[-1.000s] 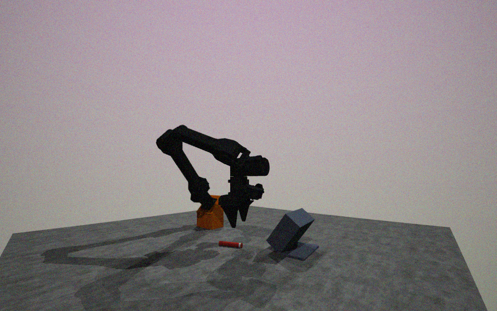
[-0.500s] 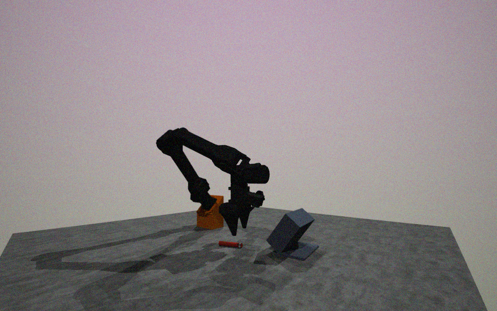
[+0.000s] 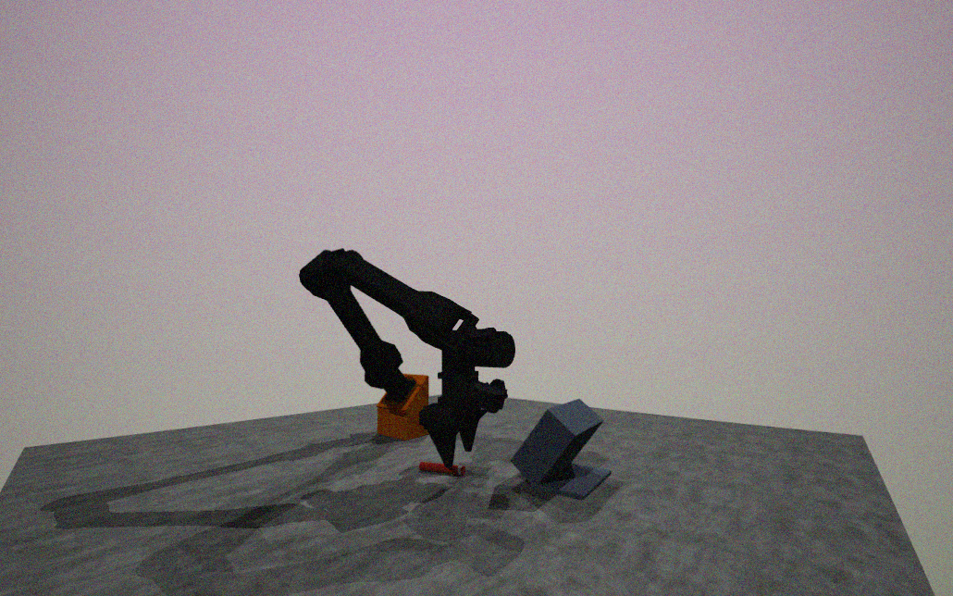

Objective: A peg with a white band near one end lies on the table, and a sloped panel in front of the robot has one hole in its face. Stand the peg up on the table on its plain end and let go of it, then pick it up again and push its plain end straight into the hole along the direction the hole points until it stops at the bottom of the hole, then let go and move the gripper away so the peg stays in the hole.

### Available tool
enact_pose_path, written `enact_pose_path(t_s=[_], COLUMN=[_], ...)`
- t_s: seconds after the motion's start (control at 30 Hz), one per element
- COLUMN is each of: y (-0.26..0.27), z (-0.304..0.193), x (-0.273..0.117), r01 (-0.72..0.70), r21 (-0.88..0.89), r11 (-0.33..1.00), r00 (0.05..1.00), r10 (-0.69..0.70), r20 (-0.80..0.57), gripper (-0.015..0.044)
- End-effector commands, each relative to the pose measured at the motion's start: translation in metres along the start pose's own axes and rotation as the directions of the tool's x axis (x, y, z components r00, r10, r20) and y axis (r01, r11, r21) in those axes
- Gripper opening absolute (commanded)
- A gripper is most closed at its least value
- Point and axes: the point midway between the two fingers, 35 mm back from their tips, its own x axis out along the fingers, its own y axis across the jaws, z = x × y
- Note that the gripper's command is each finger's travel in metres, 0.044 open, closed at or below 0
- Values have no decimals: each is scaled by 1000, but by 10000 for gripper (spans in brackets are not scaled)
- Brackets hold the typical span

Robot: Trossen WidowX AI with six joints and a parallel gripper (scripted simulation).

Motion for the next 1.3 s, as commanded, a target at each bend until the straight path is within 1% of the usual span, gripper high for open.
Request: enact_pose_path(t_s=[0.0,0.33,0.73,0.77,1.07,1.27], y=[2,2,2,2,2,2], z=[-2,-4,-4,-4,-4,-4], x=[8,21,21,21,21,21], r01=[1,3,3,3,3,3], r21=[-12,-12,-12,-12,-12,-12], r11=[1000,1000,1000,1000,1000,1000], r00=[1000,1000,1000,1000,1000,1000], r10=[-1,-3,-3,-3,-3,-3], r20=[-6,-7,-7,-7,-7,-7], gripper=[440,440,125,110,110,70])
